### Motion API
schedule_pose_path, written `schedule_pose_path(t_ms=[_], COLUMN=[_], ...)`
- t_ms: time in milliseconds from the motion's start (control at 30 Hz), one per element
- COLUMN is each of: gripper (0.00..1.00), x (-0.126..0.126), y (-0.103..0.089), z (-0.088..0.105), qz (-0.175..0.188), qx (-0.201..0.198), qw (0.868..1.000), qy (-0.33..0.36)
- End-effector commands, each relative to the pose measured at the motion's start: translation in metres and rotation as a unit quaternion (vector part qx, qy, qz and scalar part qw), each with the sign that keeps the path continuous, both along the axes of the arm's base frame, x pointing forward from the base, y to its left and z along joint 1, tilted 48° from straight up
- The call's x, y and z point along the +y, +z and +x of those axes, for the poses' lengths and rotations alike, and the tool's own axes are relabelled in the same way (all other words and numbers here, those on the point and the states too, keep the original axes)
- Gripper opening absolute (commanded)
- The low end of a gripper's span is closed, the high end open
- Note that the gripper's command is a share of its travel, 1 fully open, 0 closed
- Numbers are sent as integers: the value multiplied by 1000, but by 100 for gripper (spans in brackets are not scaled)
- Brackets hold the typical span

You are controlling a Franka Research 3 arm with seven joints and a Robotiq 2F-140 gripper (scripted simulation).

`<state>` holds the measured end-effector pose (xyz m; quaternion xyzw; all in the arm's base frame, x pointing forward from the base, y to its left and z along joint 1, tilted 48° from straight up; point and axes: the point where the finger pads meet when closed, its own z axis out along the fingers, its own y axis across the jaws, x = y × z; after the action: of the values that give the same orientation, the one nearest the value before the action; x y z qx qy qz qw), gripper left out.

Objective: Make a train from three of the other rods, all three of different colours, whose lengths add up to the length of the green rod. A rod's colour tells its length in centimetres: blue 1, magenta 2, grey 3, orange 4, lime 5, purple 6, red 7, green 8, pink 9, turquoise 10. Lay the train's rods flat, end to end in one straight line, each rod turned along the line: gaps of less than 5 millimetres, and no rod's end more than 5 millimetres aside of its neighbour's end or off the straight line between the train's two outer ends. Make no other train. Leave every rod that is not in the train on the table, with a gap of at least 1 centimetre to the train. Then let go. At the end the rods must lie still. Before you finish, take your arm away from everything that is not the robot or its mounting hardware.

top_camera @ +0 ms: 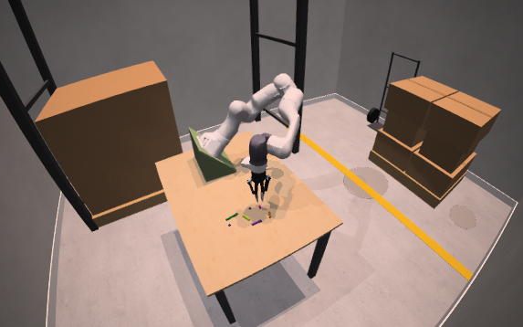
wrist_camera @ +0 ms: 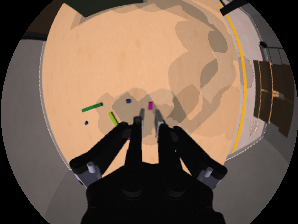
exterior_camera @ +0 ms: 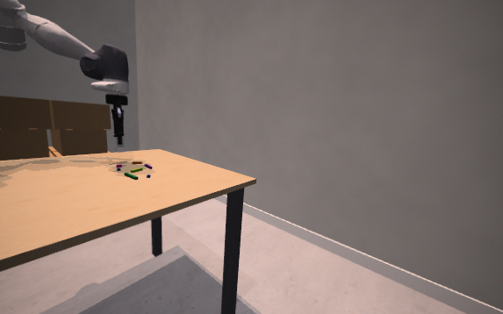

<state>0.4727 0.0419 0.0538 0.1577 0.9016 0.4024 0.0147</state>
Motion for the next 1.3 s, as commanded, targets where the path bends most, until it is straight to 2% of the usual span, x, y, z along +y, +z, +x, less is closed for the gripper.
schedule_pose_path(t_ms=[0,1267], gripper=[15,15], x=[2,34], y=[0,-29], z=[1,8], qz=[1,1], qx=[2,2], qw=[1000,1000], qy=[-1,-1])
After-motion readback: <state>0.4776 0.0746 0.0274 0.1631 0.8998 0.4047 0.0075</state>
